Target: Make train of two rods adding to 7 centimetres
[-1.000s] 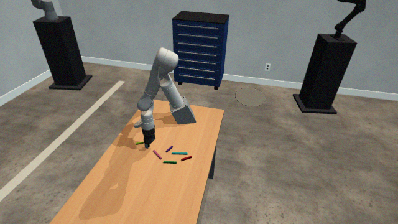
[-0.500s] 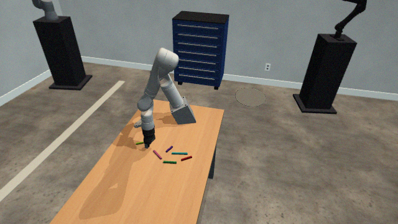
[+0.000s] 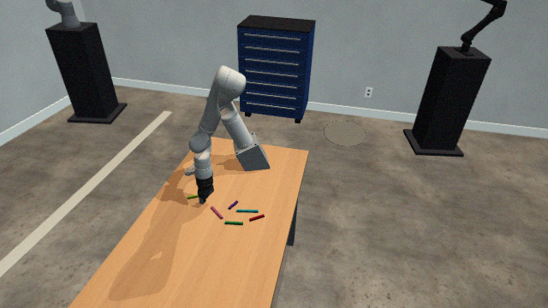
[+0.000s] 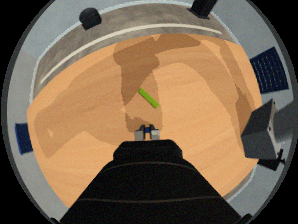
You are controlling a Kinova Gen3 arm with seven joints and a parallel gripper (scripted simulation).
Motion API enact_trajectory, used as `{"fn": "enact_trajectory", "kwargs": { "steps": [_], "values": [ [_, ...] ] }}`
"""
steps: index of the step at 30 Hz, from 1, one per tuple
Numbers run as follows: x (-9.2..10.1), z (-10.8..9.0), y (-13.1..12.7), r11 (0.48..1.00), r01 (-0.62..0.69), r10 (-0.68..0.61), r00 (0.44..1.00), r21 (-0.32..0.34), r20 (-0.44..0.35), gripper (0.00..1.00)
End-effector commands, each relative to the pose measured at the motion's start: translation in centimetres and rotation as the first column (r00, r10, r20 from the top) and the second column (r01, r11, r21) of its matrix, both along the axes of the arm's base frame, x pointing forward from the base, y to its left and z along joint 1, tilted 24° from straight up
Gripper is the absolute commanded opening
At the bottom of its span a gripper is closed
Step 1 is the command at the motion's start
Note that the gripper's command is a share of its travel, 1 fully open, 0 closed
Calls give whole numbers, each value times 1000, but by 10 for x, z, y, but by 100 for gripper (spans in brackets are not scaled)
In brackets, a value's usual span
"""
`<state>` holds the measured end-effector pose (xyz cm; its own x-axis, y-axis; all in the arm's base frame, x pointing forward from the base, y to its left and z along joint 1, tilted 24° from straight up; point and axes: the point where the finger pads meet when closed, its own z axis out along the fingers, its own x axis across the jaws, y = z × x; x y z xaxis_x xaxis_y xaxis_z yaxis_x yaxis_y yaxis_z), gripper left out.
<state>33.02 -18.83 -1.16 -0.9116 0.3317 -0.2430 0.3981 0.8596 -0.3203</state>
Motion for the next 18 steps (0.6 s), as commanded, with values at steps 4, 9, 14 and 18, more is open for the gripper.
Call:
{"fn": "enact_trajectory", "kwargs": {
  "steps": [4, 9, 14, 18],
  "values": [
    [0, 0, 0, 1000, 0, 0, 1000, 0, 1, 24],
    [0, 0, 0, 1000, 0, 0, 1000, 0, 1, 36],
    [0, 0, 0, 1000, 0, 0, 1000, 0, 1, 42],
    [0, 0, 0, 1000, 0, 0, 1000, 0, 1, 48]
  ]
}}
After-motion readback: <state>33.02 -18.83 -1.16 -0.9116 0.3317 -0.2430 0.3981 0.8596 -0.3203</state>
